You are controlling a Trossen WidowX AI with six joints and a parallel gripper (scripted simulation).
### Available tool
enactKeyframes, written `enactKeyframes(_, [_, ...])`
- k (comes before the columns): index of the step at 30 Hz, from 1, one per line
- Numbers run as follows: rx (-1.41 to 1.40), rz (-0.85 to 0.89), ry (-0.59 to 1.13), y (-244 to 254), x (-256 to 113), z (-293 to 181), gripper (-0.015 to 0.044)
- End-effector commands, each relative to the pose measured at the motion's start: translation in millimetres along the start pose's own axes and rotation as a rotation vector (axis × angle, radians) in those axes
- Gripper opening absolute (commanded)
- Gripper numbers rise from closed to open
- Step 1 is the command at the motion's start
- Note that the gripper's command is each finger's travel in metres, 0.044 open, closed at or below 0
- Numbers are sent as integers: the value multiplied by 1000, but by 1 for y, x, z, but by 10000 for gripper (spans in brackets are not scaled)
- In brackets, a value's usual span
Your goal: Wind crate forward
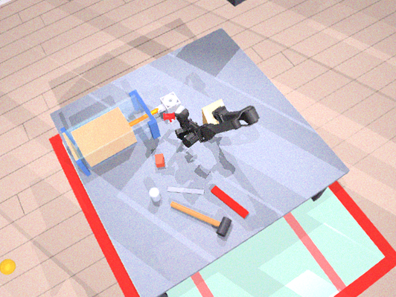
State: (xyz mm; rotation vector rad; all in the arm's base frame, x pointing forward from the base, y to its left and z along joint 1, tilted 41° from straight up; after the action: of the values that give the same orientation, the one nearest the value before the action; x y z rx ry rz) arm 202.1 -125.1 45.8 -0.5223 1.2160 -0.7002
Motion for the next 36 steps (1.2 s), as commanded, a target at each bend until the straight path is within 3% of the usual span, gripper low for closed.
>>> enactKeyframes(1, [3, -19, 3, -2, 0, 0, 0])
enactKeyframes(36, [8, 20, 14, 6, 110, -17, 0])
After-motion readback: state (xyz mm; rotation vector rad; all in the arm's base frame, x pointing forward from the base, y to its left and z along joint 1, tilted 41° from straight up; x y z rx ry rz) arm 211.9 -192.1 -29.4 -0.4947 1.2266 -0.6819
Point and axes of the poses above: the point midway between the two fingers, 35 mm back from their tips, its own x axis out along the fingers, its own y axis across the jaws, z = x × y, the point moved 1 cm from there along -x, back along the fingers, and after that the axes turned 5 degrees about x, right-handed, at the moved point
